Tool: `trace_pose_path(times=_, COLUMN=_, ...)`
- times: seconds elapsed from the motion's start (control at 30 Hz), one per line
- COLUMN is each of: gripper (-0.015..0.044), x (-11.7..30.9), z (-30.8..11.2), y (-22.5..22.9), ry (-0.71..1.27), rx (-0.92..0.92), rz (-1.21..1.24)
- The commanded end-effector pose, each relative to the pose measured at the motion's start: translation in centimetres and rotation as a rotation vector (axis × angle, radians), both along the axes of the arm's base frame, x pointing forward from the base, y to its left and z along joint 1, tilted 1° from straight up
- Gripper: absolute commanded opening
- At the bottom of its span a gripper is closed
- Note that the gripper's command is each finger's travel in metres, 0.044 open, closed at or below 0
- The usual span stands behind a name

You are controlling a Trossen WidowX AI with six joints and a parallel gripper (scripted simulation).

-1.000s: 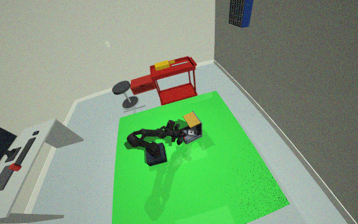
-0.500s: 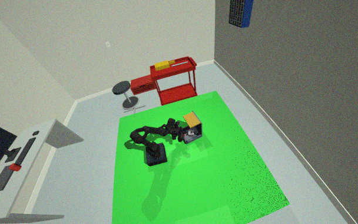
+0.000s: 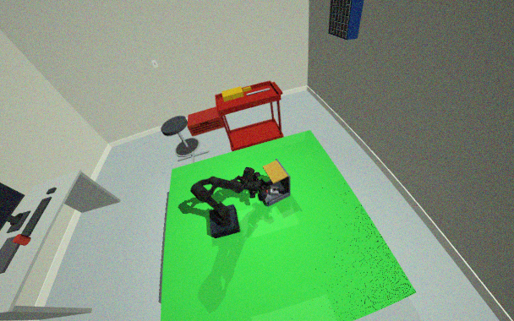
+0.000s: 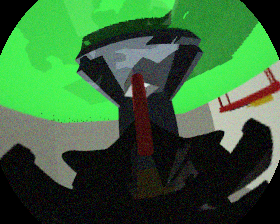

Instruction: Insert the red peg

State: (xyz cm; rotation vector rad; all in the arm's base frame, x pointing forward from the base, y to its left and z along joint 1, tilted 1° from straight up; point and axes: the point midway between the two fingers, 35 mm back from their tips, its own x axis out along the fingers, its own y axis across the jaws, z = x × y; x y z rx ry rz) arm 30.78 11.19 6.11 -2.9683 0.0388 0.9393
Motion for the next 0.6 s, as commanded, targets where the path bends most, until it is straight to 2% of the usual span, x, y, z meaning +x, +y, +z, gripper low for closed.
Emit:
trace_pose_path(times=0.0, gripper=0.0000, x=0.9, z=0.0, y=0.2, ry=0.002, rx=-0.002, rz=0.008)
trace_pose_path(times=0.57, gripper=0.0000, x=2.3, z=0.0, y=0.2, ry=0.001, rx=-0.002, rz=0.008)
